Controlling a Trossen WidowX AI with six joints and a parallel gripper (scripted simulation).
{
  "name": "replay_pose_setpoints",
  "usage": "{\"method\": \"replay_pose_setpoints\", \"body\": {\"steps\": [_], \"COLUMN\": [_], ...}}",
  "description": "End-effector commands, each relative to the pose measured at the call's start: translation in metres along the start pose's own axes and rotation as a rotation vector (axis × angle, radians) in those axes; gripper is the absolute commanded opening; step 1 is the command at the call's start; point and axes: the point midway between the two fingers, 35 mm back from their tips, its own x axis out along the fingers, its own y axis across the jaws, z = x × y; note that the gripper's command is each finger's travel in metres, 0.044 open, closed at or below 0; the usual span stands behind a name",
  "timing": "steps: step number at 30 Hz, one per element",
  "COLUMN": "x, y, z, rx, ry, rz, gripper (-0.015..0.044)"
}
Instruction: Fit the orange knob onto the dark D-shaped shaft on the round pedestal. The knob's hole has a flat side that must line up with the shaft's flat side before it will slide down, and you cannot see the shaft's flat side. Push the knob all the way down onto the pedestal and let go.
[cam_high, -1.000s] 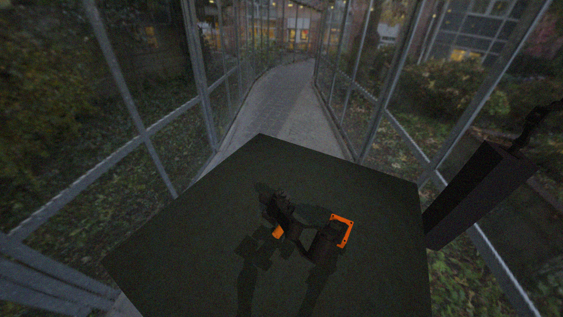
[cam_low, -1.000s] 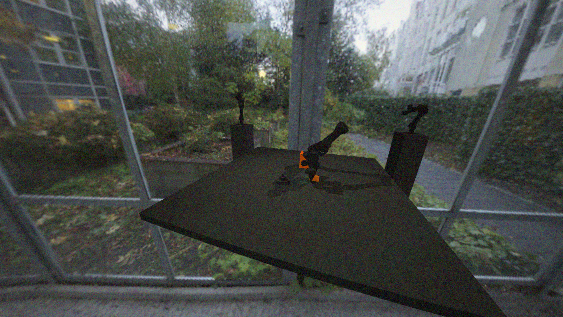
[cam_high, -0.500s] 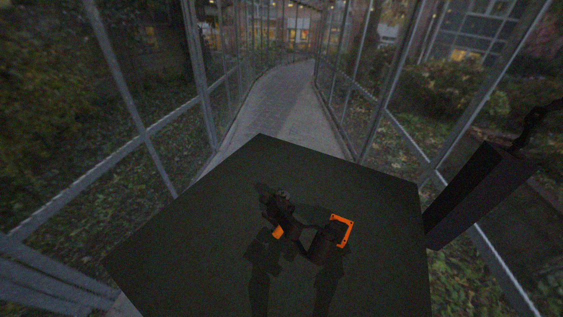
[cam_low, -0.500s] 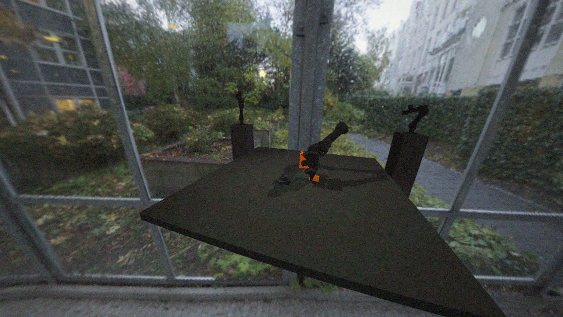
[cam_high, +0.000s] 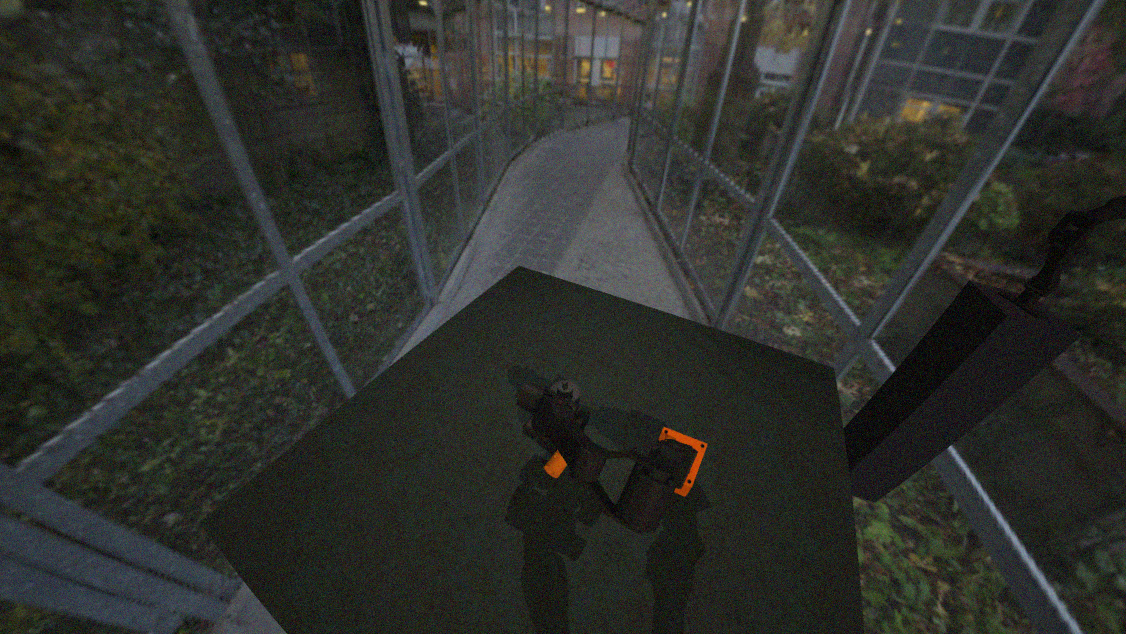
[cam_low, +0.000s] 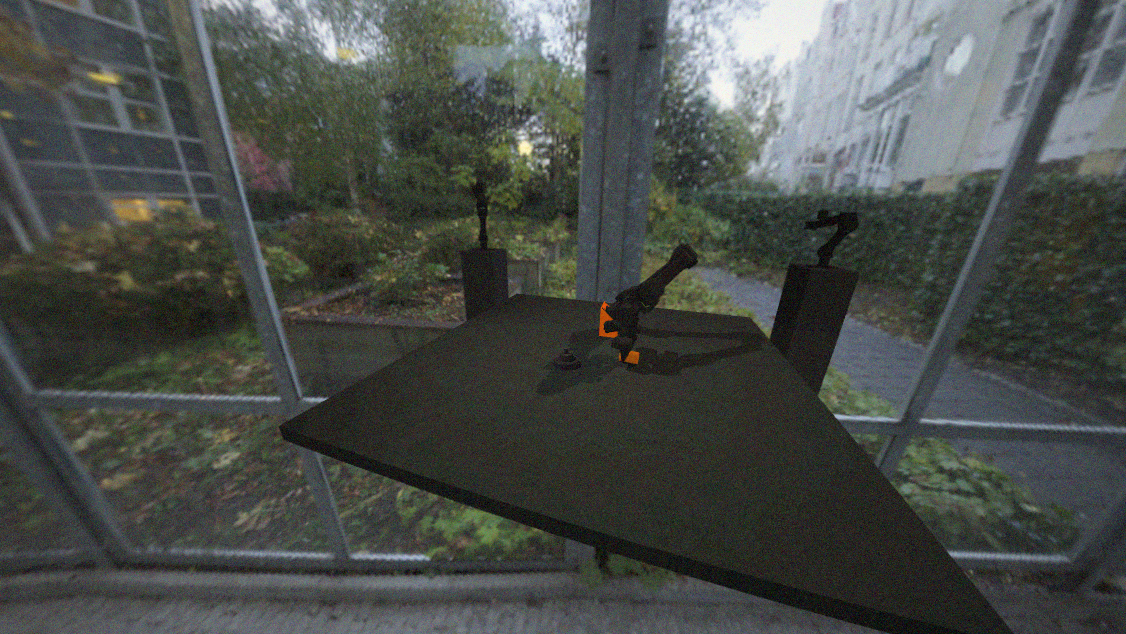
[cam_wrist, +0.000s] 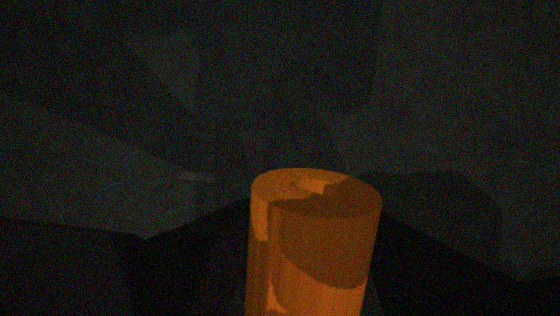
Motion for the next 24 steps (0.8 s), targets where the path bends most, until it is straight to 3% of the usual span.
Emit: {"method": "replay_pose_setpoints", "body": {"steps": [1,24], "x": [-0.003,-0.014], "y": [0.000,0.000], "z": [-0.003,-0.020], "rx": [-0.004,-0.005], "ry": [-0.064,-0.370], "rz": [0.003,0.004], "gripper": [0.0181,0.0181]}}
